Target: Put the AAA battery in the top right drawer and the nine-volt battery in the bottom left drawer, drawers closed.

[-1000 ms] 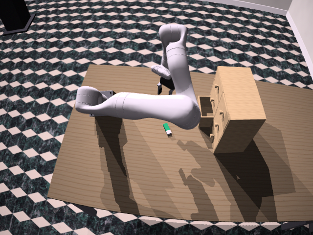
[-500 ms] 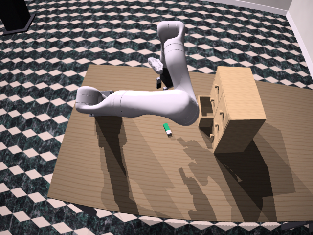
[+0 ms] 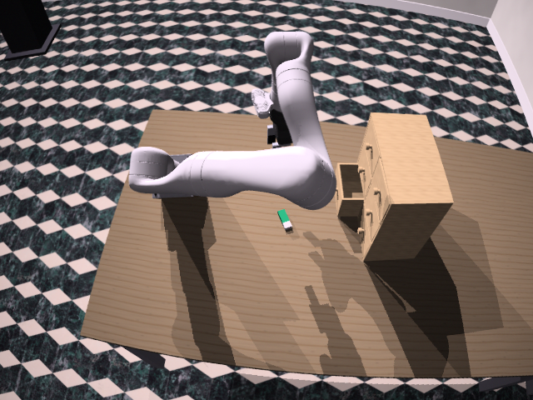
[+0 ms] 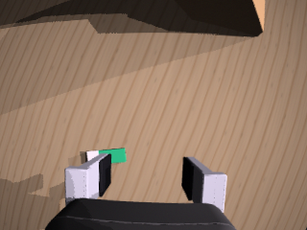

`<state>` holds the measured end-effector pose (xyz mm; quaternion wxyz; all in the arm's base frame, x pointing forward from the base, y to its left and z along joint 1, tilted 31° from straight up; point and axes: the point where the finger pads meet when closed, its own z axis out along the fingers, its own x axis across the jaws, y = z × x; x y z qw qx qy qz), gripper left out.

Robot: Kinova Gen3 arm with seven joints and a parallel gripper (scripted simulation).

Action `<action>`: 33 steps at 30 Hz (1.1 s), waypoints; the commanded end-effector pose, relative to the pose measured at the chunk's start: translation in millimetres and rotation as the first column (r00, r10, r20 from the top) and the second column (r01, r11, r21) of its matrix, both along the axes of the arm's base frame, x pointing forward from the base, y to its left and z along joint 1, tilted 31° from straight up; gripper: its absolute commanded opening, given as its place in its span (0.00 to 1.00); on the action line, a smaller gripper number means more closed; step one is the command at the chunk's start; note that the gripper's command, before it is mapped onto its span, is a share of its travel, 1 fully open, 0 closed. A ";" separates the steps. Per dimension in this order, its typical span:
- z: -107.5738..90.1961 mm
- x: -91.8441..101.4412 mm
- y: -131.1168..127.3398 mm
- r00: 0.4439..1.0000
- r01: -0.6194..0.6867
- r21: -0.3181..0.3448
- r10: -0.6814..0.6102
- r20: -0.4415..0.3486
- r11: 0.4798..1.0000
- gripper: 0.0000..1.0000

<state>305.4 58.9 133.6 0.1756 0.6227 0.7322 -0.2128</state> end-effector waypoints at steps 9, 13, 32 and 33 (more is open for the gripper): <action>2.7 -0.8 7.1 0.994 0.085 0.008 -0.085 0.065 0.996 1.00; 2.9 -1.3 9.0 0.990 0.114 0.012 -0.114 0.083 0.993 1.00; 3.1 -2.0 11.6 0.982 0.152 0.018 -0.153 0.107 0.988 1.00; 3.1 -2.0 11.6 0.982 0.152 0.018 -0.153 0.107 0.988 1.00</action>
